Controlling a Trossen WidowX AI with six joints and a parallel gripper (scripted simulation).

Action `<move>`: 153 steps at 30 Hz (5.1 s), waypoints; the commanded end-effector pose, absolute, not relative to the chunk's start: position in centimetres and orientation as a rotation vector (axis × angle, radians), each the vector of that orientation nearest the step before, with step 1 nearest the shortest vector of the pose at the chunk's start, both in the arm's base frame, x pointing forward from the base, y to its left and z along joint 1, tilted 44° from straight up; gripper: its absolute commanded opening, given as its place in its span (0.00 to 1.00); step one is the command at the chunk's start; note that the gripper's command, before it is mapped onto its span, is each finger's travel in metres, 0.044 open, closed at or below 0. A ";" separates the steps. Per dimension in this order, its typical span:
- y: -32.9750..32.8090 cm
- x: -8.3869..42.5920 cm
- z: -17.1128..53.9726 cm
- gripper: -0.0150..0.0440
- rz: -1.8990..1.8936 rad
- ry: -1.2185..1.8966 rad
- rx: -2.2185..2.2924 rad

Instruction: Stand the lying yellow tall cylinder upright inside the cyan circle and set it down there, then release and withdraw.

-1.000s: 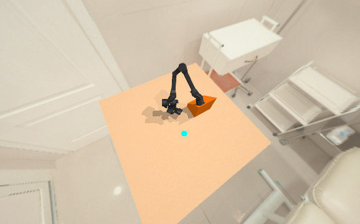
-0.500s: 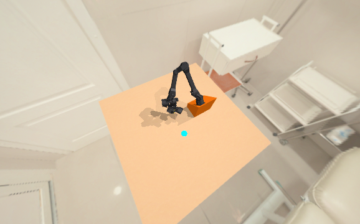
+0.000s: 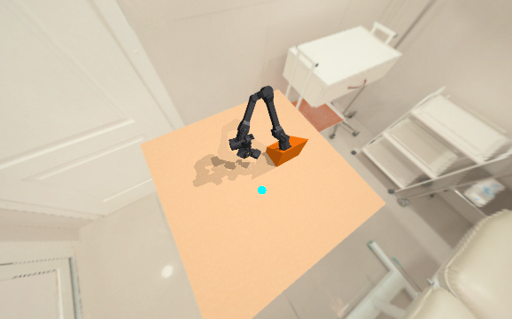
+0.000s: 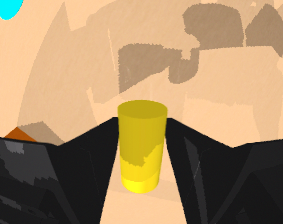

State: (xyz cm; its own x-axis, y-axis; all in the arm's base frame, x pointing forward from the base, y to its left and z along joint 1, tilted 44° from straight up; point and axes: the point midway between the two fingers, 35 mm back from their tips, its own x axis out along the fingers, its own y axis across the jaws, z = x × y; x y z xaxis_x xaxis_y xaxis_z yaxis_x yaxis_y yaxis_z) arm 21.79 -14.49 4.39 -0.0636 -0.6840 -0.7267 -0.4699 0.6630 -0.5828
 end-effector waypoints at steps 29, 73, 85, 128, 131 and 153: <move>-9.2 24.1 4.3 0.43 -0.103 1.698 -1.003; 0.6 27.0 -3.1 0.43 0.185 1.754 -1.217; 3.3 26.7 -5.4 0.43 0.248 1.770 -1.288; 6.0 24.7 -10.5 0.43 0.452 1.810 -1.256; 5.9 24.6 -10.7 0.43 0.470 1.810 -1.236; 5.3 23.9 -12.0 0.43 0.598 1.781 -1.089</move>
